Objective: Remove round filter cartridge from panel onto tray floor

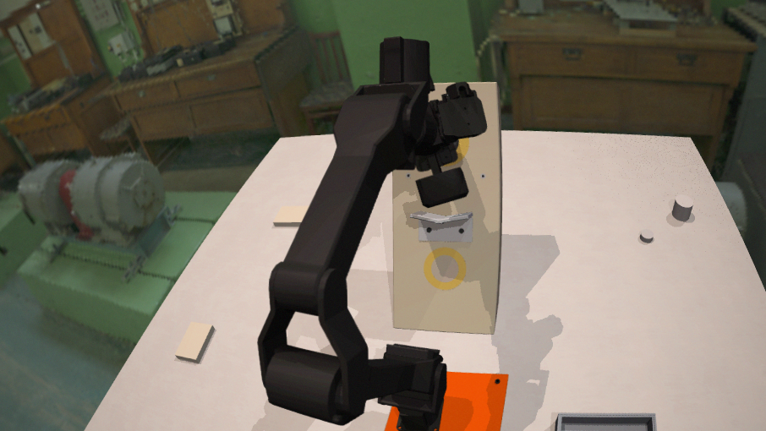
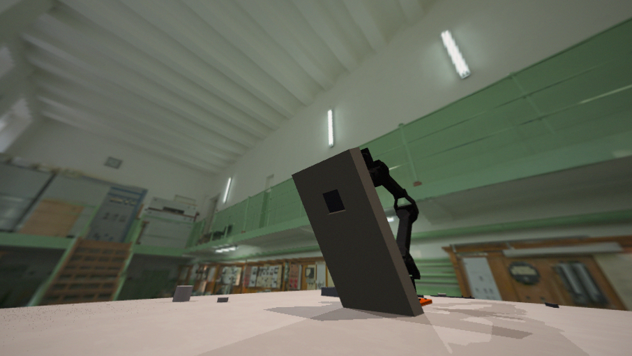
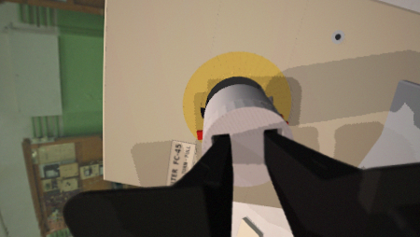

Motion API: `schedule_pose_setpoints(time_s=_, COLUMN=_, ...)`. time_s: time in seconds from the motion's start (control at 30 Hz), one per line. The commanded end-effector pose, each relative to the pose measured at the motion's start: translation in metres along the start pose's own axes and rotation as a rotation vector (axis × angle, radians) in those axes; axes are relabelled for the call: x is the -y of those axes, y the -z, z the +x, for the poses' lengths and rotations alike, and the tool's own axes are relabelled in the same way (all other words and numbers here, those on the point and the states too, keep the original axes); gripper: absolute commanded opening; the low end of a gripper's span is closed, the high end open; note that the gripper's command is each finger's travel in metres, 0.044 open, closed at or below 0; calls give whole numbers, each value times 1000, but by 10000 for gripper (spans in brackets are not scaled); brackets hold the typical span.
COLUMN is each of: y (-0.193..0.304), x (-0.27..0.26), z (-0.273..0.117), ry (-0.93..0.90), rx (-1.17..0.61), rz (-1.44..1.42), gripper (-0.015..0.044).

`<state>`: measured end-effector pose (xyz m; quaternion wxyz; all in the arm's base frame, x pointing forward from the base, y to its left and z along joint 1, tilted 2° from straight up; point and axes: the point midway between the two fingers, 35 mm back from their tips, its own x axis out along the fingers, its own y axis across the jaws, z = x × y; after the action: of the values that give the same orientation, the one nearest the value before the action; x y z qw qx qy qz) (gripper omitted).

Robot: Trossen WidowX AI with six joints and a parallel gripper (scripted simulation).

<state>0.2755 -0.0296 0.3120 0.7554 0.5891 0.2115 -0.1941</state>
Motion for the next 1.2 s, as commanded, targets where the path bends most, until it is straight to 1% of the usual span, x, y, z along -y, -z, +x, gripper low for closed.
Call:
schedule_pose_setpoints(time_s=0.0, y=1, x=1, z=-8, ry=0, rx=-4, rz=-13, gripper=0)
schedule_pose_setpoints(time_s=0.9, y=24, x=75, z=2, ry=3, rx=-5, rz=-13, gripper=0)
schedule_pose_setpoints(time_s=1.0, y=21, x=69, z=2, ry=17, rx=-6, rz=-6, gripper=79)
schedule_pose_setpoints(time_s=1.03, y=21, x=69, z=2, ry=17, rx=-6, rz=-6, gripper=91)
schedule_pose_setpoints(time_s=1.17, y=21, x=69, z=2, ry=17, rx=-6, rz=-6, gripper=91)
